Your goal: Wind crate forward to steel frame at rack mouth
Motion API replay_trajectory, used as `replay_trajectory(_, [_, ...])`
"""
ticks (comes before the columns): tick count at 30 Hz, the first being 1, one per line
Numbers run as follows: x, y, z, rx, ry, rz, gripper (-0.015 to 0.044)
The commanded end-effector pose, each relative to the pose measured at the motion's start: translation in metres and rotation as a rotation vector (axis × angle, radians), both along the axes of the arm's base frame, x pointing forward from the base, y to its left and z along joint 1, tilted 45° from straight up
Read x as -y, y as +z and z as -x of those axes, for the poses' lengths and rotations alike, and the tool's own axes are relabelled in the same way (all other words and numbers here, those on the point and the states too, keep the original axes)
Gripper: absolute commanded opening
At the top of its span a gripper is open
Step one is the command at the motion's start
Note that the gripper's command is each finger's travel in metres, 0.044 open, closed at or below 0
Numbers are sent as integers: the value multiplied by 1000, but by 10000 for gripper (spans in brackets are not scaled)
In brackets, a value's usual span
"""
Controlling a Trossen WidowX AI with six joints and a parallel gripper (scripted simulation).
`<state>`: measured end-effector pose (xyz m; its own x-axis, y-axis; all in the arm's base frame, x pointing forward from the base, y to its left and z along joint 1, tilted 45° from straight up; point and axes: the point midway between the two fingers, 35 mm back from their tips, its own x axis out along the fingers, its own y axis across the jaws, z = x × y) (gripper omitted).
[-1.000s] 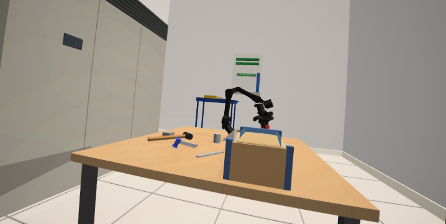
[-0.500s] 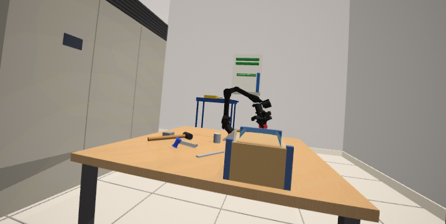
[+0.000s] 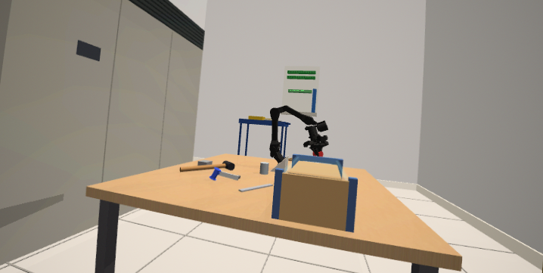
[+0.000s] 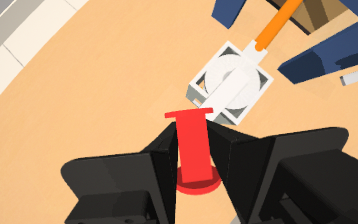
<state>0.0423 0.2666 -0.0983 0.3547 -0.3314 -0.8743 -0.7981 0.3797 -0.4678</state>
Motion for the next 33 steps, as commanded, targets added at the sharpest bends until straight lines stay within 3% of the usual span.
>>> replay_trajectory(1, [9, 2, -1, 3, -1, 17, 0])
replay_trajectory(33, [41, 35, -22, 5, -1, 21, 0])
